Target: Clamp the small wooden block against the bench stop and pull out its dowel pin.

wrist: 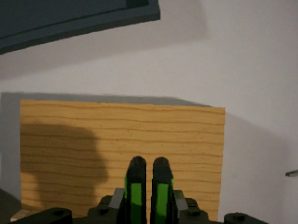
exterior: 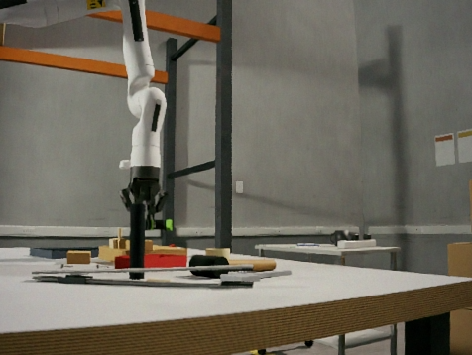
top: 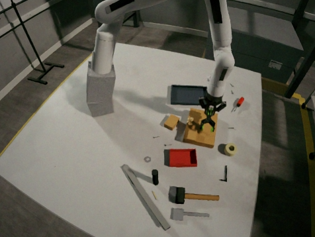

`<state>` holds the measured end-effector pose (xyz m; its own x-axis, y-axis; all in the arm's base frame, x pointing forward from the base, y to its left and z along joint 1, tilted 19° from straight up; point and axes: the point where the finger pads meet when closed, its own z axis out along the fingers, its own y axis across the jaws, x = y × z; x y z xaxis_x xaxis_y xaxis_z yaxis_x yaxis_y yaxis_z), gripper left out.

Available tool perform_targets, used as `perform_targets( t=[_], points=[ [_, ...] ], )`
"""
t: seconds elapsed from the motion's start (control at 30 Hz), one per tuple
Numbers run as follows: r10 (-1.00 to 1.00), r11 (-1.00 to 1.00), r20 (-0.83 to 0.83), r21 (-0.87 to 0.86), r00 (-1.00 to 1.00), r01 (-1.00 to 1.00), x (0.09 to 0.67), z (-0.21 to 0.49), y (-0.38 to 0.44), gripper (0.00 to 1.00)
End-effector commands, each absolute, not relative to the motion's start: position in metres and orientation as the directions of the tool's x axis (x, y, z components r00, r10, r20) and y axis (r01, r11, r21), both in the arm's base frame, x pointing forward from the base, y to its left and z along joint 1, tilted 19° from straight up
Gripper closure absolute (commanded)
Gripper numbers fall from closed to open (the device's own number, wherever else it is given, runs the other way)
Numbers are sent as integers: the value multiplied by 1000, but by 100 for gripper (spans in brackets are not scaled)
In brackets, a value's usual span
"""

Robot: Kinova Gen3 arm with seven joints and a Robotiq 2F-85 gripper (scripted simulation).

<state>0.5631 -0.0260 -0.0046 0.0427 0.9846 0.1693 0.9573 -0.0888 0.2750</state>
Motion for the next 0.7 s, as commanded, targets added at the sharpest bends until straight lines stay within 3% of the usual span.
perform_targets(
  t=[0.0, 0.67],
  points=[
    [985, -89, 169, 277, 43, 957, 562, 2, -27, 68],
    [985, -89, 169, 277, 43, 957, 558, 15, -29, 68]
  ],
)
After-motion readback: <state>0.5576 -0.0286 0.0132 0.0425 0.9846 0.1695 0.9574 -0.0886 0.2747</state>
